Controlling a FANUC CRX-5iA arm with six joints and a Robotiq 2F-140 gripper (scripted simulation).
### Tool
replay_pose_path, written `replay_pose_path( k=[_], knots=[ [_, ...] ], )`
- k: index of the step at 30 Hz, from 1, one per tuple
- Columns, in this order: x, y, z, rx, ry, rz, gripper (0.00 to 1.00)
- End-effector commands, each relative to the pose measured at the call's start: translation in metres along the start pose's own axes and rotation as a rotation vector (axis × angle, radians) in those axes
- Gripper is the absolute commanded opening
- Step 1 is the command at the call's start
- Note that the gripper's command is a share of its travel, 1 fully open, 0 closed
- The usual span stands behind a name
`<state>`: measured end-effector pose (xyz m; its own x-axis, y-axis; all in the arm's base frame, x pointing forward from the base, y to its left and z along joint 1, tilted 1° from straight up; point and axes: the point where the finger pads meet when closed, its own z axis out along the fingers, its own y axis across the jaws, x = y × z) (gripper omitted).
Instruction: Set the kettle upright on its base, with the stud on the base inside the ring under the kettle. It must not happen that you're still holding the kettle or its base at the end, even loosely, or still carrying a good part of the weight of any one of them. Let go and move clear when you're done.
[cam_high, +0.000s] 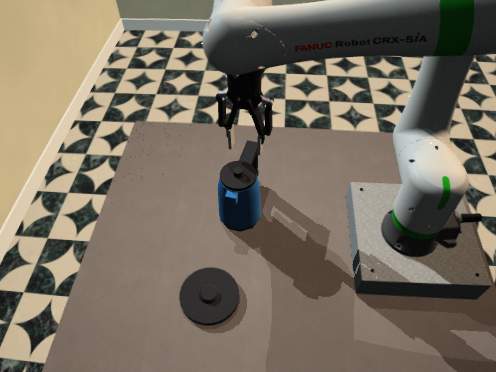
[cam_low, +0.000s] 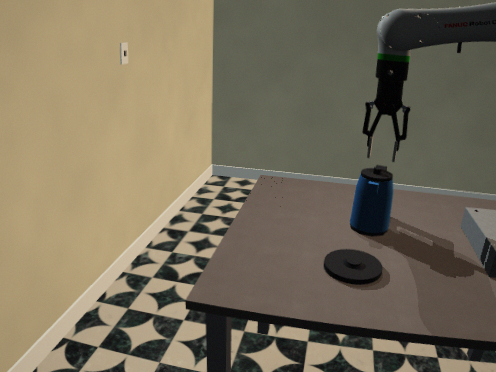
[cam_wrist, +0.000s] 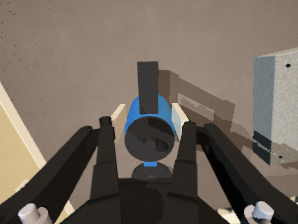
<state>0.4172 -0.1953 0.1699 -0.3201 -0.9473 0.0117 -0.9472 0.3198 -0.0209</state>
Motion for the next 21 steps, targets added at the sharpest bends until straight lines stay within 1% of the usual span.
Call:
replay_pose_path(
  k=[1, 5, 9, 21],
  knots=[
    [0.000, -0.001, 0.010, 0.002, 0.000, 0.000, 0.47],
    [0.000, -0.001, 0.024, 0.002, 0.000, 0.000, 0.47],
    [0.000, -0.001, 0.032, 0.002, 0.000, 0.000, 0.47],
    [0.000, -0.001, 0.035, 0.002, 0.000, 0.000, 0.47]
  ],
)
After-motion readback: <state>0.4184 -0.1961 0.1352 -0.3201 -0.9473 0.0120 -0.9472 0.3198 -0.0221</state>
